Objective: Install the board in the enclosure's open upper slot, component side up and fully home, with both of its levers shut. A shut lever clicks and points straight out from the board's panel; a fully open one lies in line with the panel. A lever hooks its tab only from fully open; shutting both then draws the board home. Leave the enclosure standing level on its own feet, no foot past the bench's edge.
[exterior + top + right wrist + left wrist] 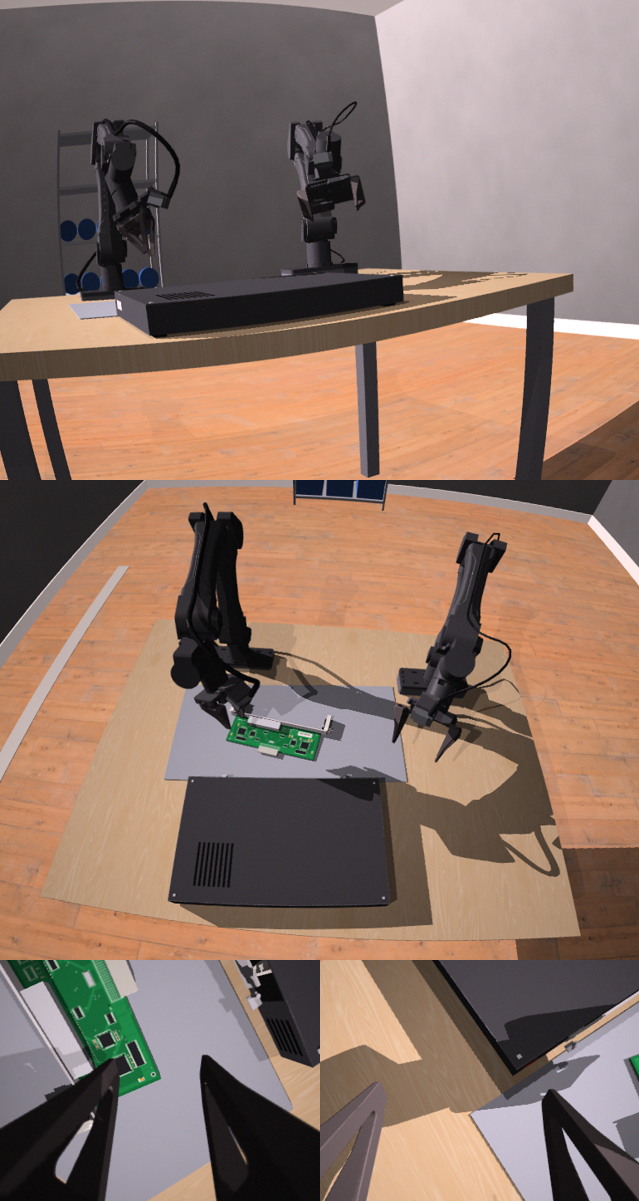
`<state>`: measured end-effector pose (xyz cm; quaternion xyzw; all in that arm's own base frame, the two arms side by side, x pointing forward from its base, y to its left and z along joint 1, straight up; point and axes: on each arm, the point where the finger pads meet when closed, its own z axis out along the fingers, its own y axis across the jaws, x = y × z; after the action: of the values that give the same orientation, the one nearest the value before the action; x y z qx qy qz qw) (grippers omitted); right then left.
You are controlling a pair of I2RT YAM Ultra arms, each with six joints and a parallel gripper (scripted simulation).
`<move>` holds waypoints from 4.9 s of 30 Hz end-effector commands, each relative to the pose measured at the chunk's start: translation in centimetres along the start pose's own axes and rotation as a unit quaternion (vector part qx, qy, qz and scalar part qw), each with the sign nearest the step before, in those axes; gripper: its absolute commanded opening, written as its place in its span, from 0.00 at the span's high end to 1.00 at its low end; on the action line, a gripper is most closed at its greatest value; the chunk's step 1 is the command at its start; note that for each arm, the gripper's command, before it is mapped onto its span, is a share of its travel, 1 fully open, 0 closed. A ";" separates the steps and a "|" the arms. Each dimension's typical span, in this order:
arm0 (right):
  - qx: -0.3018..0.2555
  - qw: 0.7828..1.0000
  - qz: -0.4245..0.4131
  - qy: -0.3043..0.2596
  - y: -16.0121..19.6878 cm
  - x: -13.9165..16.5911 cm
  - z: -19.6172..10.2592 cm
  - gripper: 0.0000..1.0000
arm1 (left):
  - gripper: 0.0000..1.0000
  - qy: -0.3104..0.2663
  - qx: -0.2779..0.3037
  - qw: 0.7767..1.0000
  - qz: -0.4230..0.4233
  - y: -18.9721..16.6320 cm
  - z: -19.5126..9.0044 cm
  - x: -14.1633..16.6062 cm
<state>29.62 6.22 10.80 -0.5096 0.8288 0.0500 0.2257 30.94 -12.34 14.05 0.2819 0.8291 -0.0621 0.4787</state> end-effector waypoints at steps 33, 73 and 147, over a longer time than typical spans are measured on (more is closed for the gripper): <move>-0.151 0.981 -0.118 -0.011 10.0 0.2 7.3 0.53 | 0.00 -0.188 0.303 0.929 0.101 -18.0 -20.5 -8.6; -0.143 0.982 -0.120 -0.011 10.4 0.2 9.2 0.74 | 0.00 -0.188 0.304 0.929 0.102 -18.0 -20.5 -8.6; -0.181 0.955 -0.234 -0.025 7.1 -5.7 7.7 0.82 | 0.00 -0.188 0.304 0.929 0.102 -18.0 -20.5 -8.6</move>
<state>26.63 16.09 4.06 -0.7207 0.6628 0.1523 0.1347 9.50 -23.69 27.32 0.4894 0.6421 -0.3033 0.5061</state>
